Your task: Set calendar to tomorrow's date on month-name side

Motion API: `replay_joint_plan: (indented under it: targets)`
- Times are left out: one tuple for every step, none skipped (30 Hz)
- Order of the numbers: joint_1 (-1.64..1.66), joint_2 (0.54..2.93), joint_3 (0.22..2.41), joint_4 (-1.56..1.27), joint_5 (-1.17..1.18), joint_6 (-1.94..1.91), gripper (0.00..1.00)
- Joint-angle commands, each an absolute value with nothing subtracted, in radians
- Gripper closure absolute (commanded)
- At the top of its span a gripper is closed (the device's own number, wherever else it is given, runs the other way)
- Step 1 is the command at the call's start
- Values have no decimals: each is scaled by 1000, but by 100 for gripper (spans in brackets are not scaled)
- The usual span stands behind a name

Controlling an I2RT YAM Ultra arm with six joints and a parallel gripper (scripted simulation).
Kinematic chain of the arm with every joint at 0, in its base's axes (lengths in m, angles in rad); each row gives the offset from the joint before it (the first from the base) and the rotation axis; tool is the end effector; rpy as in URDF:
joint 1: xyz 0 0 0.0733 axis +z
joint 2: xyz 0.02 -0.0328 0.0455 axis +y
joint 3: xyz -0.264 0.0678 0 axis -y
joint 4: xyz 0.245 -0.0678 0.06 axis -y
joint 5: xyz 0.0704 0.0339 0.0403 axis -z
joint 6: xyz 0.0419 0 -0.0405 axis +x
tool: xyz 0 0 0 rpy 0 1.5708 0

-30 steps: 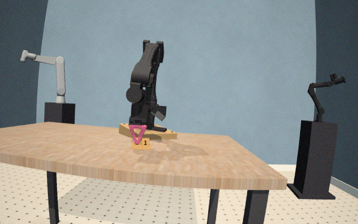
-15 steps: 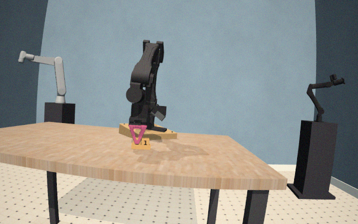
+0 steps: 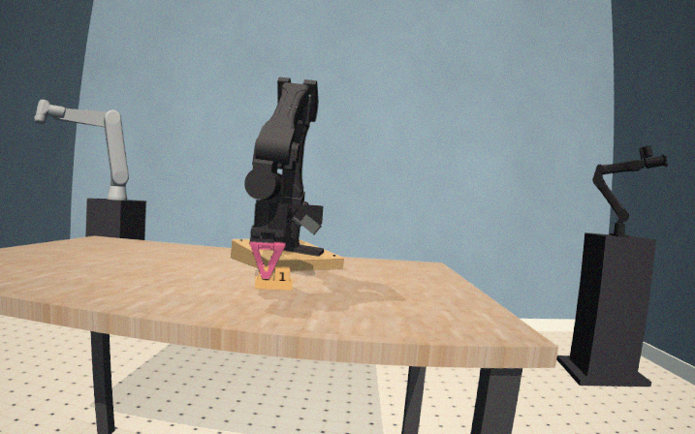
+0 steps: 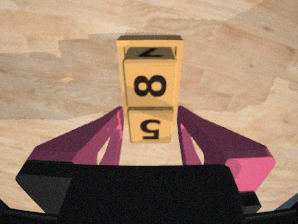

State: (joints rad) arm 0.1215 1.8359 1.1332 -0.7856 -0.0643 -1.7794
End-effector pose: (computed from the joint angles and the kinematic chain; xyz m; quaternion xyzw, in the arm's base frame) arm 0.3211 0.0430 0.1492 -0.8133 0.5794 -0.0087 0.0515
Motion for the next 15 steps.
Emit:
replay_joint_plan:
  targets:
    - [129,1830,1128,-790,-68,-1775,55]
    - [129,1830,1128,-790,-68,-1775,55]
    - [129,1830,1128,-790,-68,-1775,55]
    - [129,1830,1128,-790,-68,-1775,55]
    - [129,1830,1128,-790,-68,-1775,55]
    - [129,1830,1128,-790,-68,-1775,55]
    - [129,1830,1128,-790,-68,-1775,74]
    - [129,1830,1128,-790,-68,-1775,74]
    - [129,1830,1128,-790,-68,-1775,74]
    - [129,1830,1128,-790,-68,-1776,74]
    - [129,1830,1128,-790,-68,-1776,74]
    - [129,1830,1128,-790,-68,-1776,74]
    - [129,1830,1128,-790,-68,-1776,74]
    - [129,1830,1128,-790,-68,-1776,74]
    - [129,1830,1128,-790,-68,-1776,74]
